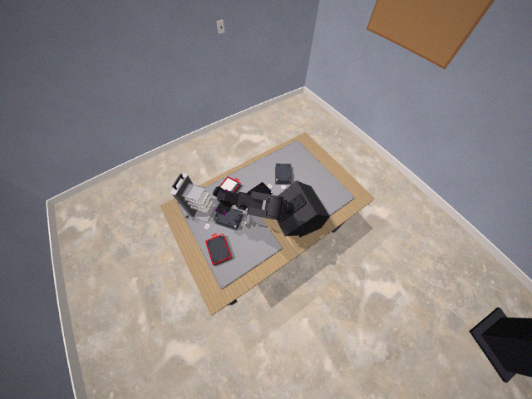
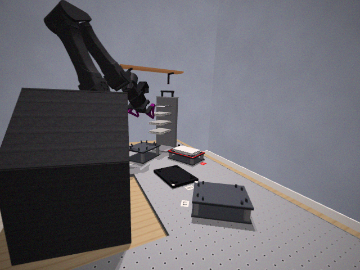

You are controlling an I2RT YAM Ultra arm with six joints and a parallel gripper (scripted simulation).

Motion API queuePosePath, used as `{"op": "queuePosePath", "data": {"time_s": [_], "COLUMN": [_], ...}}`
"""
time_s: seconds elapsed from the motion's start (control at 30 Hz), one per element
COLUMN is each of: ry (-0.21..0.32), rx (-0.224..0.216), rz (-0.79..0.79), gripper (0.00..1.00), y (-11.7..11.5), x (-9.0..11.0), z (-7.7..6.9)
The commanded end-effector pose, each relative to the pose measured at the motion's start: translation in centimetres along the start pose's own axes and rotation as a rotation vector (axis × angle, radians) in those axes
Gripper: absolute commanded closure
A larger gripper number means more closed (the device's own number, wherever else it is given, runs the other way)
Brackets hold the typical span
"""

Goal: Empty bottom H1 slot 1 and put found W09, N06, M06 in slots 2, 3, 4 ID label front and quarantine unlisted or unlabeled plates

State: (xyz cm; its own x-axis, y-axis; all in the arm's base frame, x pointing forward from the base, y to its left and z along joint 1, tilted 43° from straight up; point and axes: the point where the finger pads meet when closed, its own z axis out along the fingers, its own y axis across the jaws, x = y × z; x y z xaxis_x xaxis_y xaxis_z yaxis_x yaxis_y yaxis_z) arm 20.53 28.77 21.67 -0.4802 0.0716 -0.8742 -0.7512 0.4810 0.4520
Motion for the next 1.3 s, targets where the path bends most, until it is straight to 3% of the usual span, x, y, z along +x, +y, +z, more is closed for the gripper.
{"op": "queuePosePath", "data": {"time_s": [0.0,0.03,0.47,0.57,0.97,1.23,1.27], "ry": [-0.031,-0.008,-0.008,-0.021,-0.008,-0.037,-0.055], "rx": [0.003,0.012,0.012,0.012,0.012,0.020,0.012], "rz": [-0.001,0.006,0.005,0.004,0.004,0.002,-0.002], "gripper": [0.00,0.00,0.00,0.00,0.00,0.00,0.00], "y": [0.1,-0.3,-0.3,-0.3,-0.3,-0.6,-0.2], "x": [-0.5,0.5,2.1,1.6,3.7,2.8,1.6], "z": [0.1,0.3,1.8,1.9,3.2,3.2,3.8]}}
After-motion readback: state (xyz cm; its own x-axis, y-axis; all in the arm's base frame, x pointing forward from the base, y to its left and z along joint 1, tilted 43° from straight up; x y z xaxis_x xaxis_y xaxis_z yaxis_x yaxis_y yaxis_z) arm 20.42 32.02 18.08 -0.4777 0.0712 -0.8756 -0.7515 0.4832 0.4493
